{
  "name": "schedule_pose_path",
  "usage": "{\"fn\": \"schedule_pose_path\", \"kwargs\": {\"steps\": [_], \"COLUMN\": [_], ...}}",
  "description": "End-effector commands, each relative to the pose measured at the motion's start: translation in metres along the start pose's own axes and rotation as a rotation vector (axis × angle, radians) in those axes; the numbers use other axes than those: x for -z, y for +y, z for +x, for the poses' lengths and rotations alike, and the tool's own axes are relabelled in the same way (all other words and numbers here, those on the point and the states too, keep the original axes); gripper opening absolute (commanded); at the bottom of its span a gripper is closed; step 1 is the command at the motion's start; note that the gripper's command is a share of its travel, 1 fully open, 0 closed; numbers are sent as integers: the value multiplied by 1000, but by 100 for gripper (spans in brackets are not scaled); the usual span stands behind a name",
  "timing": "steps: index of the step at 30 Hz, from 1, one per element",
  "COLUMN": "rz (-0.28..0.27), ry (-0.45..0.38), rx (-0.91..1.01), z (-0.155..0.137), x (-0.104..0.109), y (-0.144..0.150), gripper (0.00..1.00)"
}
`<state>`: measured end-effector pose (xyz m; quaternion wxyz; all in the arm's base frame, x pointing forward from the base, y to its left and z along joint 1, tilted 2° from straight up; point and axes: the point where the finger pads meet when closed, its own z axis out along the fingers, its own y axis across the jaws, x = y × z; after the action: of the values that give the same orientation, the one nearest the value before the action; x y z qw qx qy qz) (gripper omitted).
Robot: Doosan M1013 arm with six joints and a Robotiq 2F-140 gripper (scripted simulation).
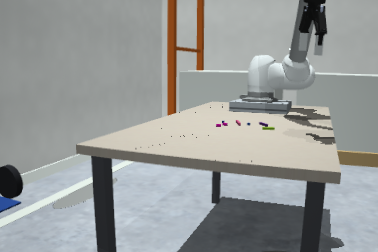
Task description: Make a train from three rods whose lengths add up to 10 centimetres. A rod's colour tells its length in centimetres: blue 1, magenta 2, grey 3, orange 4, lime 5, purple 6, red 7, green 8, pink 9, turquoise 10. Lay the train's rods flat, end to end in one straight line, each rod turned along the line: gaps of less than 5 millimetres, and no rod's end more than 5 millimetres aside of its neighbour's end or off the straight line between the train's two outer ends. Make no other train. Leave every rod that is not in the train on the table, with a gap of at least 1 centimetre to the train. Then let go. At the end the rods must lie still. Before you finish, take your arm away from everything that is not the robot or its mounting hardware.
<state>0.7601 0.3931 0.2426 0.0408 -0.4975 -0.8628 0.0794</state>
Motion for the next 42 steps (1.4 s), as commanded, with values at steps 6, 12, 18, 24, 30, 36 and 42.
{"fn": "schedule_pose_path", "kwargs": {"steps": [6,12,18,24,30,36,42], "rz": [0,0,0,-14,-28,-40,-50], "ry": [0,0,0,10,23,37,53], "rx": [0,0,-1,-203,-435,-652,-881], "z": [0,0,0,-36,-72,-103,-129], "x": [0,0,0,-30,-65,-98,-134], "y": [0,0,0,-23,-54,-89,-130], "gripper": [100,100,100,100,100,100,100]}}
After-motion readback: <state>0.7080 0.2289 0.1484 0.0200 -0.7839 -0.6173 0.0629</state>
